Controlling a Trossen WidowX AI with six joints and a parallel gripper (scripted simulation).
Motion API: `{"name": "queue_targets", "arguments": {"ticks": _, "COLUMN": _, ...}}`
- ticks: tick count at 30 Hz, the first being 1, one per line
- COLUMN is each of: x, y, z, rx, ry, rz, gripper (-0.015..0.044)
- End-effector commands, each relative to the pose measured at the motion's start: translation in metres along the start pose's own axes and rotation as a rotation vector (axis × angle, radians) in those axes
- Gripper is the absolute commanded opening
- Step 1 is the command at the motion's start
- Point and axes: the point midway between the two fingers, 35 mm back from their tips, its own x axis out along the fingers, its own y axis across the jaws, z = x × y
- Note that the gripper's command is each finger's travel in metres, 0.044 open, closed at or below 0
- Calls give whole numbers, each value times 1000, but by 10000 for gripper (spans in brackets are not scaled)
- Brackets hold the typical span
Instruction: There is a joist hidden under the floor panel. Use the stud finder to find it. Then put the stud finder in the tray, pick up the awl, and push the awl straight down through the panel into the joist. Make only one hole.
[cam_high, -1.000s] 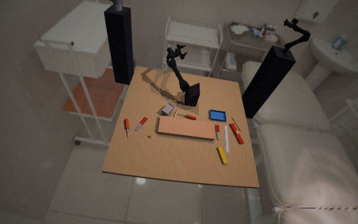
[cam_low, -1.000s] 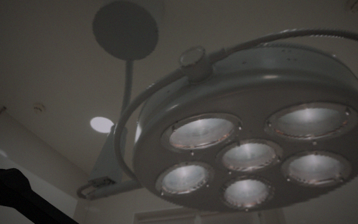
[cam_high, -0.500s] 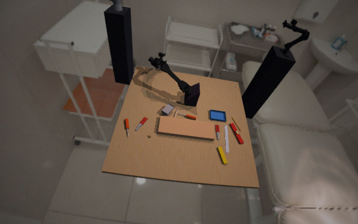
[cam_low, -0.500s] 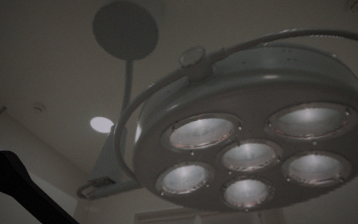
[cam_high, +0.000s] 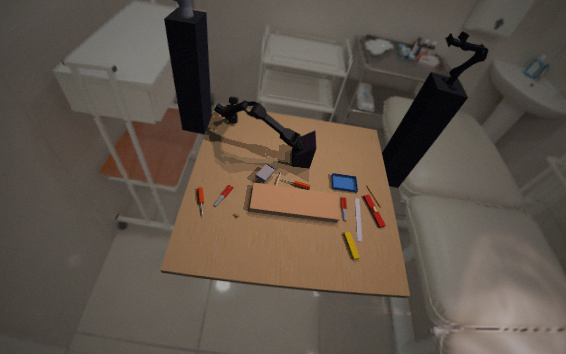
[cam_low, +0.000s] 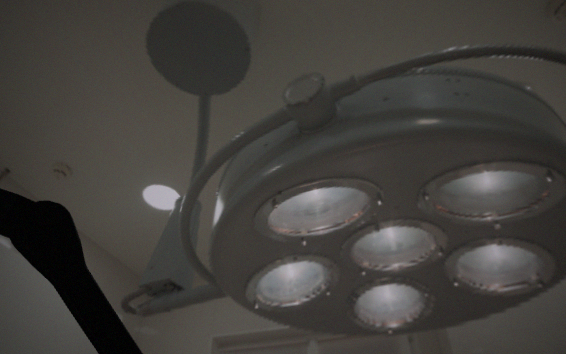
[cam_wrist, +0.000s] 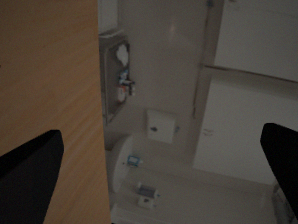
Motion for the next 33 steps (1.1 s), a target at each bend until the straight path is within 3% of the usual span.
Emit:
{"name": "queue_targets", "arguments": {"ticks": 1, "x": -28, "y": -6, "z": 20, "rx": 77, "ry": -90, "rz": 44, "gripper": 440}}
{"name": "queue_targets", "arguments": {"ticks": 6, "x": -70, "y": 24, "z": 32, "rx": 92, "ry": -160, "rz": 150, "gripper": 440}}
{"name": "queue_targets", "arguments": {"ticks": 15, "x": -195, "y": 93, "z": 33, "rx": 92, "ry": -308, "rz": 453, "gripper": 440}}
{"name": "queue_targets", "arguments": {"ticks": 18, "x": -205, "y": 90, "z": 39, "rx": 199, "ry": -309, "rz": 473, "gripper": 440}}
{"name": "queue_targets", "arguments": {"ticks": 22, "x": -266, "y": 115, "z": 32, "rx": 172, "ry": -363, "rz": 627, "gripper": 440}}
{"name": "queue_targets", "arguments": {"ticks": 33, "x": -397, "y": 179, "z": -80, "rx": -192, "ry": -427, "rz": 891, "gripper": 440}}
